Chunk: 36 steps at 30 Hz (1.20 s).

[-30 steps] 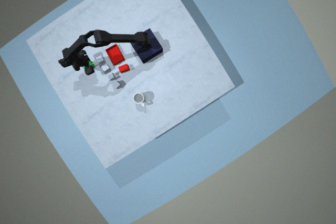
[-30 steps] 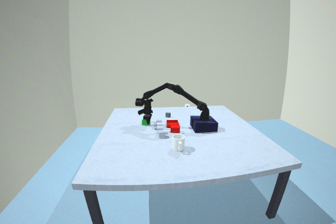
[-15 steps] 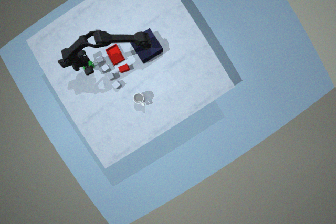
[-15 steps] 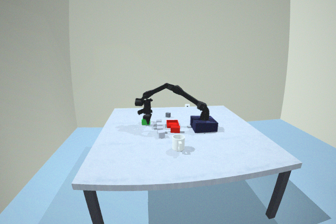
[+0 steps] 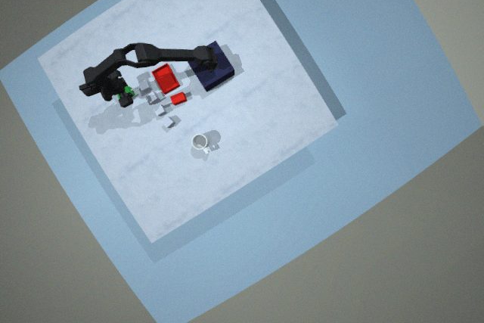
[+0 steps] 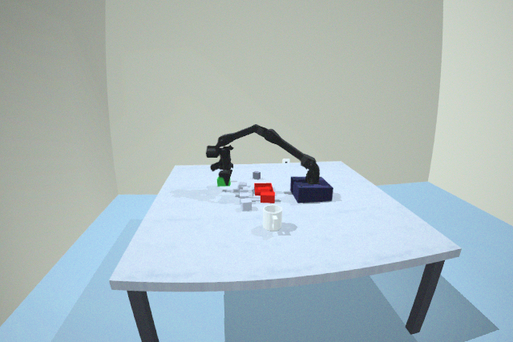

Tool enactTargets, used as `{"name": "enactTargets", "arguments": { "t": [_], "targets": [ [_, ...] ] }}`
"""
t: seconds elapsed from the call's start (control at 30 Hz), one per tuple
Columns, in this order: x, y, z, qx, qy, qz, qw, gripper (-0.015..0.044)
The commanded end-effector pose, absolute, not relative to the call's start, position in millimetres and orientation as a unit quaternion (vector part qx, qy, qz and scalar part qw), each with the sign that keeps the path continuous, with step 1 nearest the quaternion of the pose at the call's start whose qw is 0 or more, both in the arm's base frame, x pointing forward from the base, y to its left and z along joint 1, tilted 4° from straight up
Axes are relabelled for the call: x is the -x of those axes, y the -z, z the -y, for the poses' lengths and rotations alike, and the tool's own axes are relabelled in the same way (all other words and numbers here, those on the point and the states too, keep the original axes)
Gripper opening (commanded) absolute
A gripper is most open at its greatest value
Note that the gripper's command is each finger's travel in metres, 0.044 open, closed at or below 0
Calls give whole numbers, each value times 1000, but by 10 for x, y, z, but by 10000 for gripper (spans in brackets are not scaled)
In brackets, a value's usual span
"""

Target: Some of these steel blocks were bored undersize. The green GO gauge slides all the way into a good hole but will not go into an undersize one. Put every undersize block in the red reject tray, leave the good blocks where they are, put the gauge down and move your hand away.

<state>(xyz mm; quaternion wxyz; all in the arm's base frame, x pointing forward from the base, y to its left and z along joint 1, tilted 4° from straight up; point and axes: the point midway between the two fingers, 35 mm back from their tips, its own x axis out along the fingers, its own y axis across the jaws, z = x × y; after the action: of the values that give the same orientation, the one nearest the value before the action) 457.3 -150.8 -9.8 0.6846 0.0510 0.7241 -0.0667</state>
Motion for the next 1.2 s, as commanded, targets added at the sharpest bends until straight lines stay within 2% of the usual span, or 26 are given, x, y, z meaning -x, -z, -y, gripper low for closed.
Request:
{"name": "enactTargets", "arguments": {
  "t": [0.0,0.2,0.57,1.17],
  "targets": [
    [-4573,98,1508,-51,67,-724,685,0],
    [-4597,59,1396,-49,65,-723,686,0],
    [-4622,-302,-154,-31,42,-711,702,0],
    [-4675,-67,-207,-31,42,-710,702,0]
  ]
}}
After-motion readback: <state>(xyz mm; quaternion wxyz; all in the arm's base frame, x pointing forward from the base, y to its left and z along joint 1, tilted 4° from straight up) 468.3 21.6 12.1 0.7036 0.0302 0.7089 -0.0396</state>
